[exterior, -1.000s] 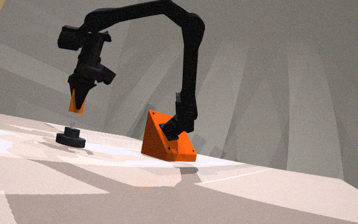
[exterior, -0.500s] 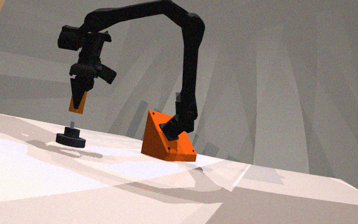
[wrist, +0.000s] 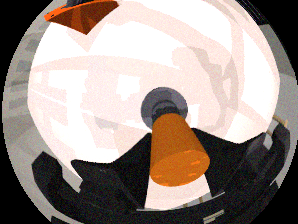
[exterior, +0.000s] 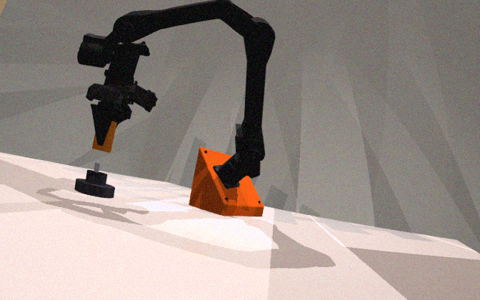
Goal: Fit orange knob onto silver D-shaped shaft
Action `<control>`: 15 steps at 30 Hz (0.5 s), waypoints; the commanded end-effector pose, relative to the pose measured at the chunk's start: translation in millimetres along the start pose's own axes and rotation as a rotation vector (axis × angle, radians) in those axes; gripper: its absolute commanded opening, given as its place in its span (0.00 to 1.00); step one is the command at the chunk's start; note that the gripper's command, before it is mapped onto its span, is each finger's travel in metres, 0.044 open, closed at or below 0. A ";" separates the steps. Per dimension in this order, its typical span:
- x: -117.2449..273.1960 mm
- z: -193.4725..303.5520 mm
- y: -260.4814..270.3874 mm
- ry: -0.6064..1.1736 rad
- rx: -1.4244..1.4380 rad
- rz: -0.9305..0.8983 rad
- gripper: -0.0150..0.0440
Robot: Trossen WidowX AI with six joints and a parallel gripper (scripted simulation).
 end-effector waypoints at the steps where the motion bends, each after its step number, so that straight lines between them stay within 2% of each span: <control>1: 0.2 -0.1 -0.4 0.000 0.089 0.000 0.25; 11: 0.2 -0.1 -0.4 0.000 0.438 0.000 0.25; 15: 0.2 -0.3 -0.3 0.000 0.384 0.000 0.25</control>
Point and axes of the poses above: the point midway between the two fingers, 35 mm back from their tips, its own x axis back along the fingers, its own y axis across the jaws, z = x × y, the point moved 9 cm from there along x, back along the fingers, and after that the axes turned 12 degrees about x, right-handed, at the moved point
